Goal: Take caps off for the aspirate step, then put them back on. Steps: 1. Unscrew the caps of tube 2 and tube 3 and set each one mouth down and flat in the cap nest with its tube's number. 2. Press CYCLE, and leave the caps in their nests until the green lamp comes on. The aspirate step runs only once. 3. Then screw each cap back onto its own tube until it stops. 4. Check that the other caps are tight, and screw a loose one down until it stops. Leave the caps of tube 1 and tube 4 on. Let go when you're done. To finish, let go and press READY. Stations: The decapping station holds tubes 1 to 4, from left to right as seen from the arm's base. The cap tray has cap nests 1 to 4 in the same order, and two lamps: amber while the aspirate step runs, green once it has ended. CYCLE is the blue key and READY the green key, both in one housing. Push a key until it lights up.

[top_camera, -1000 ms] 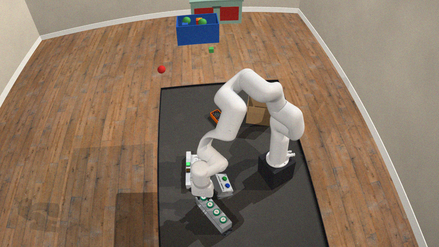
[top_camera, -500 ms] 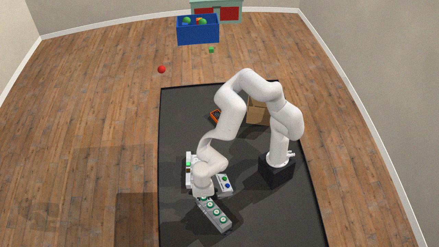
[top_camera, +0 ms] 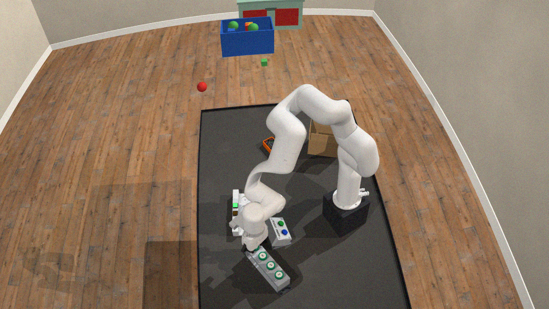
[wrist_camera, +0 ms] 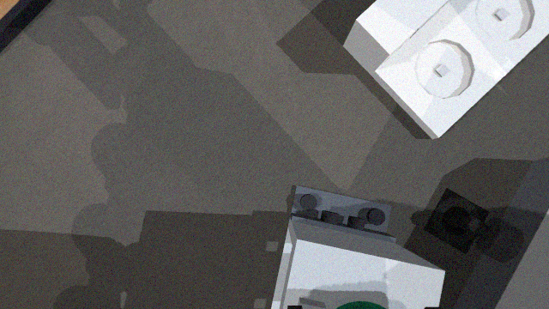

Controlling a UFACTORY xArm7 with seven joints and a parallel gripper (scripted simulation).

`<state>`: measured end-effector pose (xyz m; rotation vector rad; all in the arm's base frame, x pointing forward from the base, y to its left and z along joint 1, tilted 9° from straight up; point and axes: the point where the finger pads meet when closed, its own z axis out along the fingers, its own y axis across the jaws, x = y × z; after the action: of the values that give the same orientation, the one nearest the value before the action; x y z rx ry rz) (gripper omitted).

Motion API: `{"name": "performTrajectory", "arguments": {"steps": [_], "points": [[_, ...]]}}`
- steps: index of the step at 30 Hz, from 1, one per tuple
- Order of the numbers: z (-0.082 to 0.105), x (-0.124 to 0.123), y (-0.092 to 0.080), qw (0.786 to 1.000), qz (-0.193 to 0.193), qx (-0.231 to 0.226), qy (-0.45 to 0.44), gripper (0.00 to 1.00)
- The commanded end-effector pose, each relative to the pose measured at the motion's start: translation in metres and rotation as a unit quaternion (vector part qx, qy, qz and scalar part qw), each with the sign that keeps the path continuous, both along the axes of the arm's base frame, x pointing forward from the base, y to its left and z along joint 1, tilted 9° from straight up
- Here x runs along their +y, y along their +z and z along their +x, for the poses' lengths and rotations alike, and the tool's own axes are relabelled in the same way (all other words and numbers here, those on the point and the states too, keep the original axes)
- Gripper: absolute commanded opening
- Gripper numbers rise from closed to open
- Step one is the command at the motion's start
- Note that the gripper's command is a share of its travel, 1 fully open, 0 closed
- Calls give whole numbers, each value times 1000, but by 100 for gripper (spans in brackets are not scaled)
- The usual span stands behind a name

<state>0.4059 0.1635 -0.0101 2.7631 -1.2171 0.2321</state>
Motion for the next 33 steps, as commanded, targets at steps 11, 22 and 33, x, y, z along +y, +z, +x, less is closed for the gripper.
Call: {"name": "performTrajectory", "arguments": {"steps": [11, 22, 33], "points": [[1, 1, 1, 961, -8, 58, 272, 46], [1, 1, 1, 961, -8, 58, 272, 0], [1, 1, 1, 973, -4, 51, 224, 0]]}}
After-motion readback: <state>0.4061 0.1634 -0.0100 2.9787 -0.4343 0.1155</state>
